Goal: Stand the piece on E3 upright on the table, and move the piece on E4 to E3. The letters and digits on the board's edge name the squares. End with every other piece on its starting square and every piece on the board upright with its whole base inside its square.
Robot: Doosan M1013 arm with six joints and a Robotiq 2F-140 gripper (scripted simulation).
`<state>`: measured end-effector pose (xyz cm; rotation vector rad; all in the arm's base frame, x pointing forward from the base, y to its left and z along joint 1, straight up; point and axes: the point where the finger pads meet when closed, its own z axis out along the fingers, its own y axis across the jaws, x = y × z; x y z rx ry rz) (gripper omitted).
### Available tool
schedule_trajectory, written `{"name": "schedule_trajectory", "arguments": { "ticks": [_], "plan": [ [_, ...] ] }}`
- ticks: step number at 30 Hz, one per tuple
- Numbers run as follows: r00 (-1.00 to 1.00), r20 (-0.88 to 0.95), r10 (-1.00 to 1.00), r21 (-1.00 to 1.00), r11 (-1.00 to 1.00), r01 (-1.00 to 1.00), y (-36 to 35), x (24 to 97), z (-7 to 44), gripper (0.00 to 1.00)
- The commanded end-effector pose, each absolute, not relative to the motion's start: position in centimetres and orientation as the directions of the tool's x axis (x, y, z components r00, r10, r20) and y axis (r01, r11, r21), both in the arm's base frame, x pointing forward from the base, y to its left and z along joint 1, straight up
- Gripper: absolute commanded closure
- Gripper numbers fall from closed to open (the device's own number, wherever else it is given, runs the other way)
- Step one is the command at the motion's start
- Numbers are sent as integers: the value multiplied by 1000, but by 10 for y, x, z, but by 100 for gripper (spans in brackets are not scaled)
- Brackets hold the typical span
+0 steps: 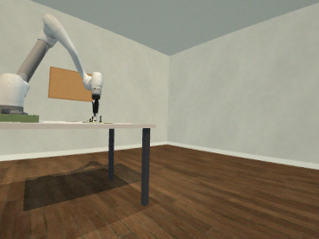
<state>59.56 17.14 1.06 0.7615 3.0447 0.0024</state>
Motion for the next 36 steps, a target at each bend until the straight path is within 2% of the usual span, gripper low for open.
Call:
{"name": "schedule_trajectory", "arguments": {
  "ticks": [1,9,16,28,36],
  "plan": [
    [-882,-3,471,2,882,471,171,596,23,100],
    [-882,-3,471,2,882,471,171,595,80,100],
    [-882,-3,471,2,882,471,171,595,102,100],
    [-882,-3,472,2,882,472,172,596,103,100],
    [-822,-2,570,3,822,570,241,628,98,100]
  ]
}}
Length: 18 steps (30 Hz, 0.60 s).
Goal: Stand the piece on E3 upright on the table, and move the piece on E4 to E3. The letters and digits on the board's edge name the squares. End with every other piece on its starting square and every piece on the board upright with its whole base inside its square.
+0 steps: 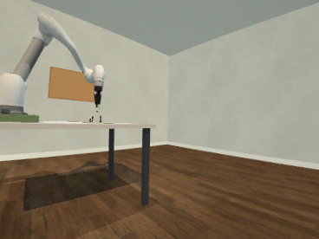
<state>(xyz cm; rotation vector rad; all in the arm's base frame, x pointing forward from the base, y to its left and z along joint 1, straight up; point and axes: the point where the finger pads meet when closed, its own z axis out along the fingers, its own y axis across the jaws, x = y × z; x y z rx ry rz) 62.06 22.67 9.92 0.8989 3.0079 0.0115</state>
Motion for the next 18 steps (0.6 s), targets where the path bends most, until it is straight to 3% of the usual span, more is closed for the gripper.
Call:
{"name": "schedule_trajectory", "arguments": {
  "ticks": [1,18],
  "plan": [
    [-822,-2,570,3,822,570,241,628,98,100],
    [-822,-2,570,3,822,570,241,628,92,100]
  ]
}}
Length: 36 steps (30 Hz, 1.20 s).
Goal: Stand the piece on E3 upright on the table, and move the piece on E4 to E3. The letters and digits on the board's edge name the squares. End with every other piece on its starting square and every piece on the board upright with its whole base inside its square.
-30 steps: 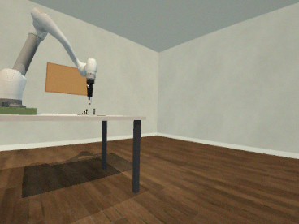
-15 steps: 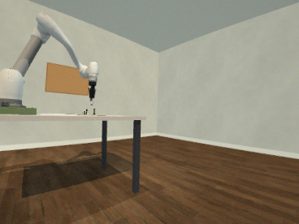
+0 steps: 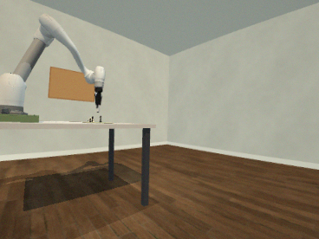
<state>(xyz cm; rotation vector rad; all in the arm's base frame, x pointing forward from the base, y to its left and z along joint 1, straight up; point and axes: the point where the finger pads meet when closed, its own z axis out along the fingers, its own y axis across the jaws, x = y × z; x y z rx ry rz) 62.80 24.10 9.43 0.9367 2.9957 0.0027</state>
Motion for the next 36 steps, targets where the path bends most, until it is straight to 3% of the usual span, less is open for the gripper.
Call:
{"name": "schedule_trajectory", "arguments": {
  "ticks": [1,22,36],
  "plan": [
    [-822,-2,570,3,822,570,241,628,89,100],
    [-822,-2,570,3,822,570,241,628,11,100],
    [-822,-2,570,3,822,570,241,628,2,100]
  ]
}}
